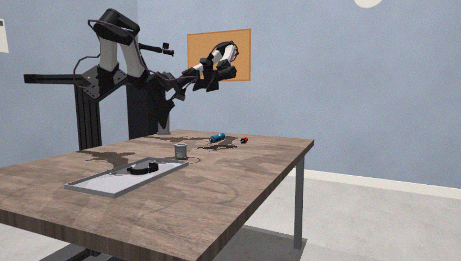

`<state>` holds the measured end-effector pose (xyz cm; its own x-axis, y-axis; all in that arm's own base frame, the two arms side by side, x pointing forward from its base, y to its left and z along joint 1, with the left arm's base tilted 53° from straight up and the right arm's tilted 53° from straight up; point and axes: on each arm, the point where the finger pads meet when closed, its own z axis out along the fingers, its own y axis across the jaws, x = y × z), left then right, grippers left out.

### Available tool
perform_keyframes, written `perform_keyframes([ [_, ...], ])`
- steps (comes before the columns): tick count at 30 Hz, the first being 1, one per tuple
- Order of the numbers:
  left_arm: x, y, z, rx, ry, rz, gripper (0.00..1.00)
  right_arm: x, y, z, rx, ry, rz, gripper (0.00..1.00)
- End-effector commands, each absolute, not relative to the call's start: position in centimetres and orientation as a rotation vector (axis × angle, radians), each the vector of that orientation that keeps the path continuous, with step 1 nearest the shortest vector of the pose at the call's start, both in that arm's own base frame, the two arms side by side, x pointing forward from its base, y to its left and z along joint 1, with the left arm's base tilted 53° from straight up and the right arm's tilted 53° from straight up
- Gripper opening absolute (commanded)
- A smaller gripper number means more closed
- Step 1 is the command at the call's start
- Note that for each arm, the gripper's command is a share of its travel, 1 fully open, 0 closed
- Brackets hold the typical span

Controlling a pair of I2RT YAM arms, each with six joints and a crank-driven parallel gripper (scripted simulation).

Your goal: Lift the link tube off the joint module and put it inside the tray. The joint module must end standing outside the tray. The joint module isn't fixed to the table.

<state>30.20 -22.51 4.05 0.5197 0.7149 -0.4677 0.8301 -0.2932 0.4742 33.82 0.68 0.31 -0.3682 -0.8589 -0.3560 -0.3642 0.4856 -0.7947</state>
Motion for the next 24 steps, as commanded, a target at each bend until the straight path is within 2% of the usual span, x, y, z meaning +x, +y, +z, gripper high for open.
perform_keyframes([
  [1, 32.9, -25.7, 4.7, 2.036, 1.224, -0.166, 1.00, 34.0, -0.6, 1.6, -1.199, 1.914, -0.672, 0.50],
  [6, 35.1, -28.6, 3.8, 2.018, 1.226, -0.149, 1.00, 34.0, -3.6, 3.4, -1.216, 1.907, -0.652, 0.50],
  [13, 39.0, -37.4, -1.3, 1.983, 1.220, -0.132, 1.00, 34.2, -11.3, 8.2, -1.225, 1.883, -0.655, 0.50],
  [21, 39.5, -44.9, -8.6, 1.963, 1.208, -0.138, 1.00, 34.3, -19.7, 12.5, -1.213, 1.902, -0.688, 0.50],
  [24, 39.4, -45.5, -9.5, 1.961, 1.206, -0.140, 1.00, 34.3, -20.5, 13.0, -1.212, 1.903, -0.694, 0.50],
])
